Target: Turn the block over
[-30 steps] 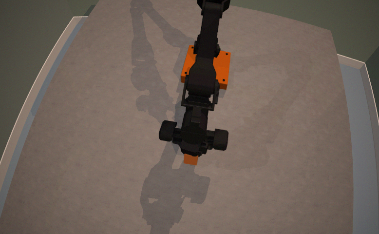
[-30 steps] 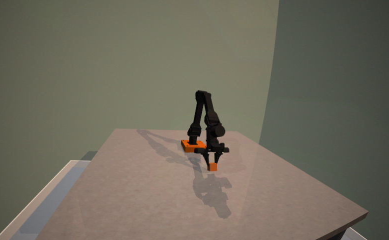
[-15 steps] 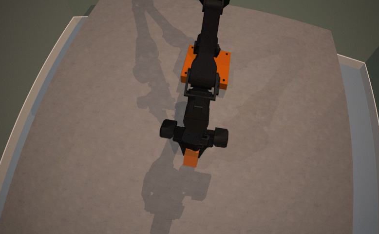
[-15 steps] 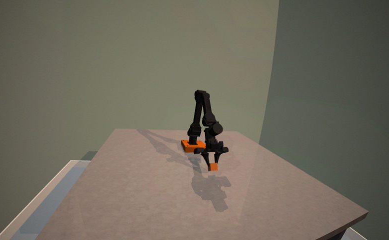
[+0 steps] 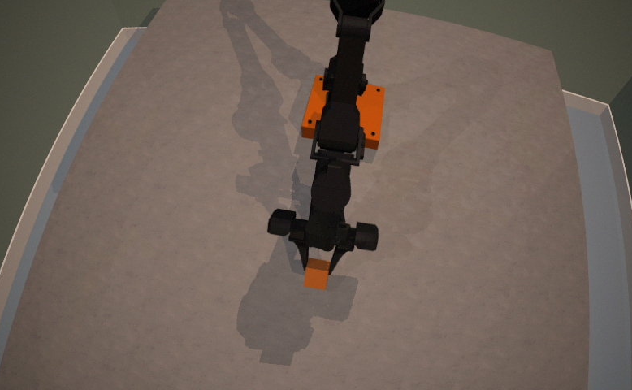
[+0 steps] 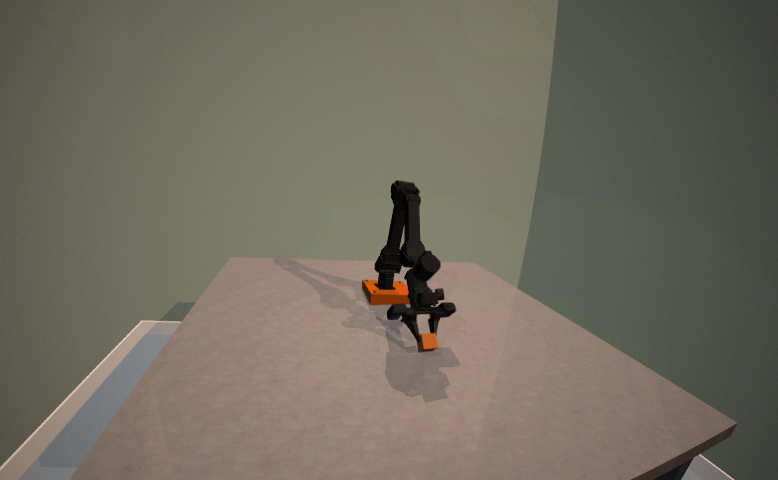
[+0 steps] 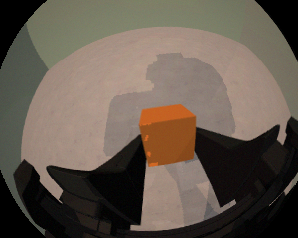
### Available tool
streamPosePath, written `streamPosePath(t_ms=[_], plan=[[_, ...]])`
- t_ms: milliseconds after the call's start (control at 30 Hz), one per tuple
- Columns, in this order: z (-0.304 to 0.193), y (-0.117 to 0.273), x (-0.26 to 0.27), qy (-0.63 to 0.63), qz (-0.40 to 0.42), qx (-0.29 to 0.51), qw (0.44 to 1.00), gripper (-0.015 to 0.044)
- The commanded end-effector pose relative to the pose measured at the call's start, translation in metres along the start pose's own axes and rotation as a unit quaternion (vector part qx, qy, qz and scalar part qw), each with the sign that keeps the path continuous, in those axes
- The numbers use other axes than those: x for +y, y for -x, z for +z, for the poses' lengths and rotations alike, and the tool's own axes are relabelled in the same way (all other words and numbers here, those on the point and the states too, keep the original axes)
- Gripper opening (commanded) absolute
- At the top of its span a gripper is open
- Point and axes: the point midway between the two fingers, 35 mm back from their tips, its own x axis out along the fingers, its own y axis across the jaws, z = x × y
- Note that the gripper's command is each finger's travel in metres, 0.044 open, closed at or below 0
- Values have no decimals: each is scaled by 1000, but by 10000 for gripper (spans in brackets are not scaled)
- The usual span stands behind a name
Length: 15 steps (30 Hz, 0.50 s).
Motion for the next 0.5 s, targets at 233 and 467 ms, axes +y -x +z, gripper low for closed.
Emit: streamPosePath(t_ms=[233,467], plan=[[-12,0,-1,-2,-2,-73,997,0],[-17,8,0,-4,-1,-122,992,0]])
